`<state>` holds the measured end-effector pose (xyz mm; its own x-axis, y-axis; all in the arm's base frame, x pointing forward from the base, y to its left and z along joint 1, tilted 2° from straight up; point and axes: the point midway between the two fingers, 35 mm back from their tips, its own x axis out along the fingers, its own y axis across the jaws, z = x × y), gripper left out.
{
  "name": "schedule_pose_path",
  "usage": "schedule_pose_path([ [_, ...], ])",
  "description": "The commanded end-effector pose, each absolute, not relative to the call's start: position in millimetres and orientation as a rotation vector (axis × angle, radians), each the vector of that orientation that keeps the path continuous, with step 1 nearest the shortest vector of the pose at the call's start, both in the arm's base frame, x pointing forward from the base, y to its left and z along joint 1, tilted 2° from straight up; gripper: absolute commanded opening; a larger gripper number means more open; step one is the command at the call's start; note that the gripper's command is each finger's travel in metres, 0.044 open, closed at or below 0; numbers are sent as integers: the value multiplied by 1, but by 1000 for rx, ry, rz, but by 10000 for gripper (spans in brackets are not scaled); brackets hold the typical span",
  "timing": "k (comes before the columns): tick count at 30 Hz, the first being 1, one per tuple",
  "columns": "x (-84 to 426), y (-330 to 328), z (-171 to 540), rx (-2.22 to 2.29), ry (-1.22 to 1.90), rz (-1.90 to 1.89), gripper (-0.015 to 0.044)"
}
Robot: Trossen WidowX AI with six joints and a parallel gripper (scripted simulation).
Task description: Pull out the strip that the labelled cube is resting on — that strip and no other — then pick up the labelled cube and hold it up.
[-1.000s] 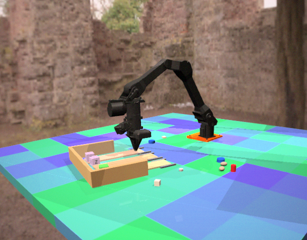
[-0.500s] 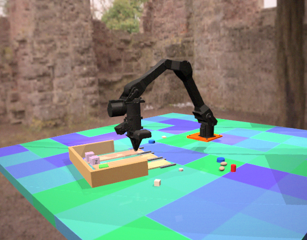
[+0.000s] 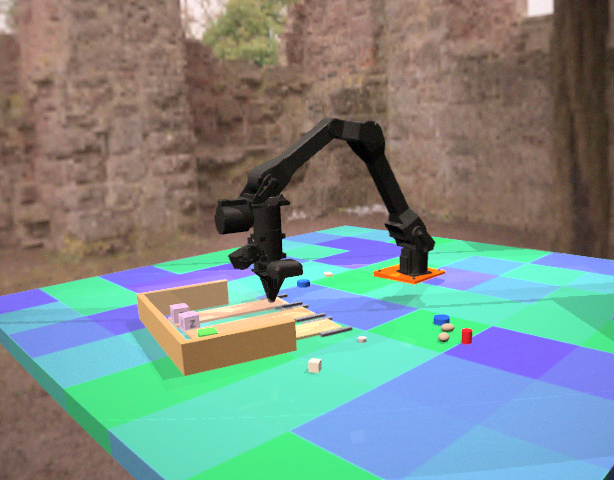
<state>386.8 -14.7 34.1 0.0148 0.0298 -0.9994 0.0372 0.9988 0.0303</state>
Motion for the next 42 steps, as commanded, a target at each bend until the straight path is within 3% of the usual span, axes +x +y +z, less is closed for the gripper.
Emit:
schedule_pose_path([
  [1, 387, -15, 32, 45, 1556, -5, 0],
  [42, 376, -14, 29, 45, 1557, -5, 0],
])
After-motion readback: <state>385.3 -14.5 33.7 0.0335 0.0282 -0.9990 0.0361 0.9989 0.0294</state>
